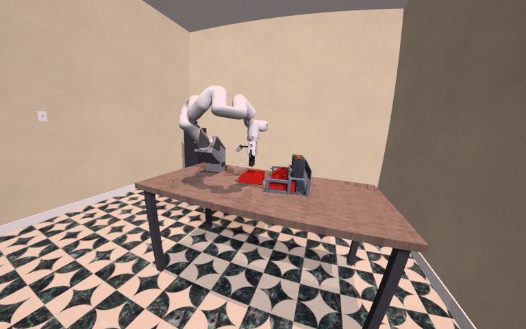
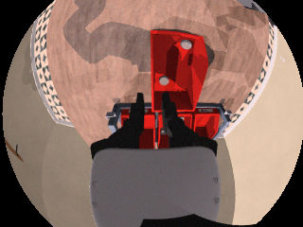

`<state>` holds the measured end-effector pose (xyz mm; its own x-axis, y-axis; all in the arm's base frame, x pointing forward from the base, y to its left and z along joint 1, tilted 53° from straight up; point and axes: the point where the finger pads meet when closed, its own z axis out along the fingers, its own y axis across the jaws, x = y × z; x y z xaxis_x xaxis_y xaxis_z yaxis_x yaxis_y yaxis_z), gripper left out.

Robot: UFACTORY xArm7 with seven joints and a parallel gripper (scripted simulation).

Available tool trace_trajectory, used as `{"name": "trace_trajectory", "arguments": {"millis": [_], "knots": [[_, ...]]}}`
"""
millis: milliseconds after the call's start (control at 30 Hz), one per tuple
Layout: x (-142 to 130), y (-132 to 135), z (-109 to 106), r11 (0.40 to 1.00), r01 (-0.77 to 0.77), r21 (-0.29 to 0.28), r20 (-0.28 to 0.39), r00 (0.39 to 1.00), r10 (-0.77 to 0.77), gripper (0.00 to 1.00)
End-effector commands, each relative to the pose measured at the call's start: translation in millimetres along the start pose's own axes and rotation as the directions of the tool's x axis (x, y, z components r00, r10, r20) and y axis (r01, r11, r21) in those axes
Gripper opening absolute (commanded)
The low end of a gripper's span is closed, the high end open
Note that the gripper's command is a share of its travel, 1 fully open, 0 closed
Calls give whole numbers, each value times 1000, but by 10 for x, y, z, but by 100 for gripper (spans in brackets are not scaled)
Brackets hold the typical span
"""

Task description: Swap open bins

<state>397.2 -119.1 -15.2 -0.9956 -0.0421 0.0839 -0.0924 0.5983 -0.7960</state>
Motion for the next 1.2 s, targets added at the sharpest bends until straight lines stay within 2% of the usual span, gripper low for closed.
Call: {"name": "trace_trajectory", "arguments": {"millis": [0,900,933,1167], "knots": [[-9,7,-42,1000,0,-1,3,1000,0,26],[-9,7,-141,1000,0,-1,3,1000,0,26],[-9,7,-141,1000,0,-1,3,1000,0,0],[-9,7,-141,1000,0,-1,3,1000,0,0]]}}
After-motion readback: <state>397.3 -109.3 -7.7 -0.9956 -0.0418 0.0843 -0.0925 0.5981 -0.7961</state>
